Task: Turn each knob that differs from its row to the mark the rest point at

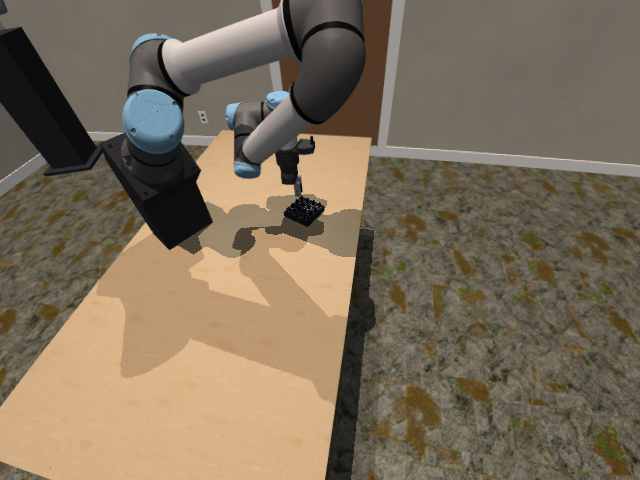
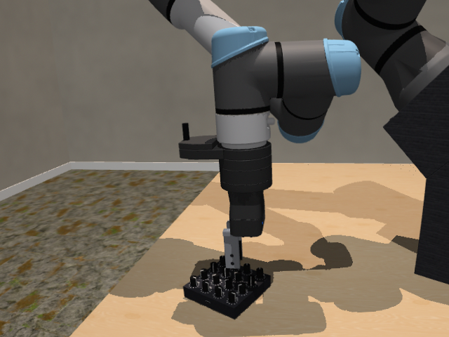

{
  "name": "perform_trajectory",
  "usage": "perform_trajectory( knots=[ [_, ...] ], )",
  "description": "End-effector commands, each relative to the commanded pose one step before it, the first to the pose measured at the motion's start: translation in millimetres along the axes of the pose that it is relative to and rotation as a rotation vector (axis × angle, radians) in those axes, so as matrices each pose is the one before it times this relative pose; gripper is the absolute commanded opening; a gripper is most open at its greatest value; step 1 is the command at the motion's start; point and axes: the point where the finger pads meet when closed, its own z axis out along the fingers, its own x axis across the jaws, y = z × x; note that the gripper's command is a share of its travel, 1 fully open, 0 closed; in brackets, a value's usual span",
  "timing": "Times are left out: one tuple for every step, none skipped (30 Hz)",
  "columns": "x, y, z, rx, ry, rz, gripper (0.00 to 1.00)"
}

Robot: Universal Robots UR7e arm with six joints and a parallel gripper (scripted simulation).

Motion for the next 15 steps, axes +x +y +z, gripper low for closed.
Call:
perform_trajectory(
  knots=[
    [2.04, -2.86, -1.91, 0.00424, -0.00798, -0.156, 0.46],
    [0.45, -0.29, -0.31, -0.00003, -0.00002, -0.02815, 0.46],
    [0.45, -0.26, -0.31, -0.00003, -0.00002, -0.02815, 0.46],
    [0.46, -0.22, -0.31, -0.00003, -0.00002, -0.02814, 0.46],
    [0.46, -0.18, -0.31, -0.00002, -0.00002, -0.02814, 0.46],
    [0.0, 0.0, 0.0, 0.0, 0.0, 0.0, 0.46],
    [0.0, 0.0, 0.0, 0.0, 0.0, 0.0, 0.46],
    [0.67, -0.2, -0.44, -0.00002, -0.00002, -0.04015, 0.46],
    [0.68, -0.13, -0.45, -0.00002, -0.00001, -0.04047, 0.46],
    [0.63, -0.05, -0.42, -0.00001, 0.0, -0.03768, 0.46],
    [0.4, 0.01, -0.27, 0.0, 0.0, -0.02374, 0.46],
    [0.46, 0.04, -0.31, 0.0, 0.00001, -0.02773, 0.46],
    [0.48, 0.08, -0.33, 0.0, 0.00001, -0.0288, 0.46],
    [0.46, 0.12, -0.32, 0.00001, 0.00001, -0.02829, 0.46],
    [0.46, 0.15, -0.32, 0.00001, 0.00002, -0.0281, 0.46]
  ],
)
